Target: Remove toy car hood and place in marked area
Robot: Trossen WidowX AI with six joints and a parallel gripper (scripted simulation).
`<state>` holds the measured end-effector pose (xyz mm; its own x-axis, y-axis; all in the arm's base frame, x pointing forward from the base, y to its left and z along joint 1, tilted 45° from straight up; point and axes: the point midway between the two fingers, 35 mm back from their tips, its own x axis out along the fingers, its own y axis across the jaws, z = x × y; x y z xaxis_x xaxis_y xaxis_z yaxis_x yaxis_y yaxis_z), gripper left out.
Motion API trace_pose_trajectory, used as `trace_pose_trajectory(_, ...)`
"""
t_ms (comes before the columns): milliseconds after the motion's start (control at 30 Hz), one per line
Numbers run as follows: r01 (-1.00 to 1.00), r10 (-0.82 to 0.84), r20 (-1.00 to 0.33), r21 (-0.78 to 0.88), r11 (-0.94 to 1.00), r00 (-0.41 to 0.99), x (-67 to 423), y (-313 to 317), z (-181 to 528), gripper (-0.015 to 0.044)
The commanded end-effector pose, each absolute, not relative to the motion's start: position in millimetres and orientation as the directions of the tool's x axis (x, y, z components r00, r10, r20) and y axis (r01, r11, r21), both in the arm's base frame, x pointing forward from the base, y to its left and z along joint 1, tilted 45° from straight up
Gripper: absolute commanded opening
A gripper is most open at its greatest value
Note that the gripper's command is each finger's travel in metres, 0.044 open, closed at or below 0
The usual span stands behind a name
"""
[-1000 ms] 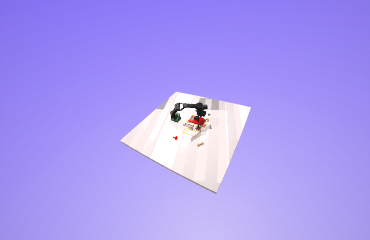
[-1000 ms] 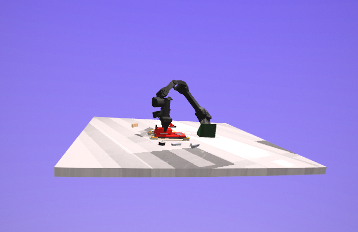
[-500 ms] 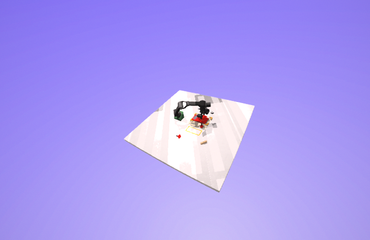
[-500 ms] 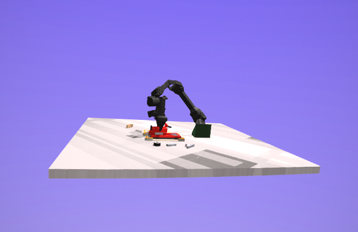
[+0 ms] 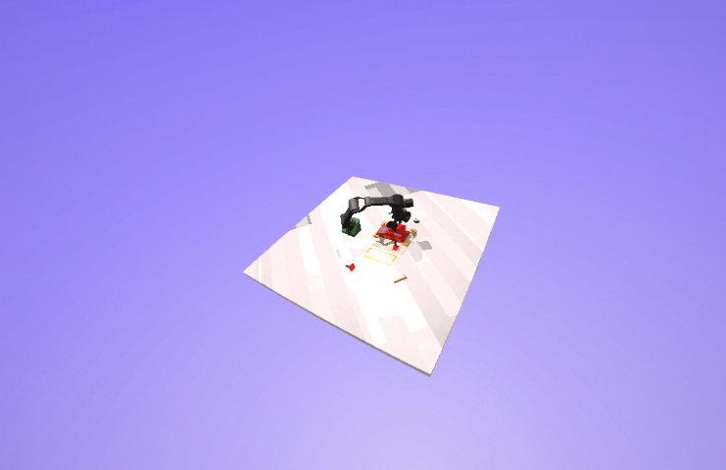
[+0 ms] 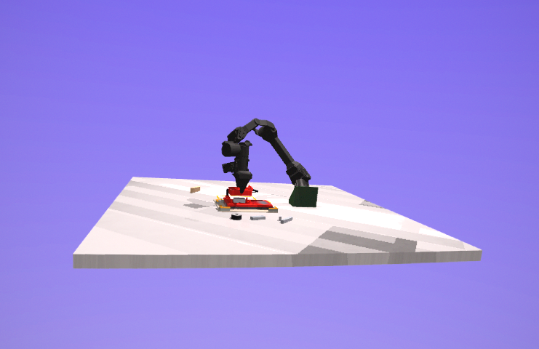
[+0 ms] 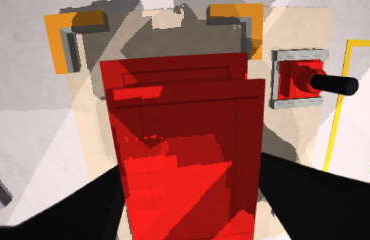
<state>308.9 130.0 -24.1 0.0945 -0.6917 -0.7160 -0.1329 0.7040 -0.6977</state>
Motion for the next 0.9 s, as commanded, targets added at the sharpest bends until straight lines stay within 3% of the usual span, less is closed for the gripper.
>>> trace_pose_trajectory(0, -0.127, -0.681, -0.725, -0.689, 0.714, 0.105, 310, 144, -13, 0.0)
trace_pose_trajectory(300, -0.127, -0.681, -0.725, -0.688, 0.714, 0.105, 307, 158, 2, 0.0)
trace_pose_trajectory(867, -0.136, -0.68, -0.726, -0.687, 0.714, 0.101, 319, 115, 41, 0.0)
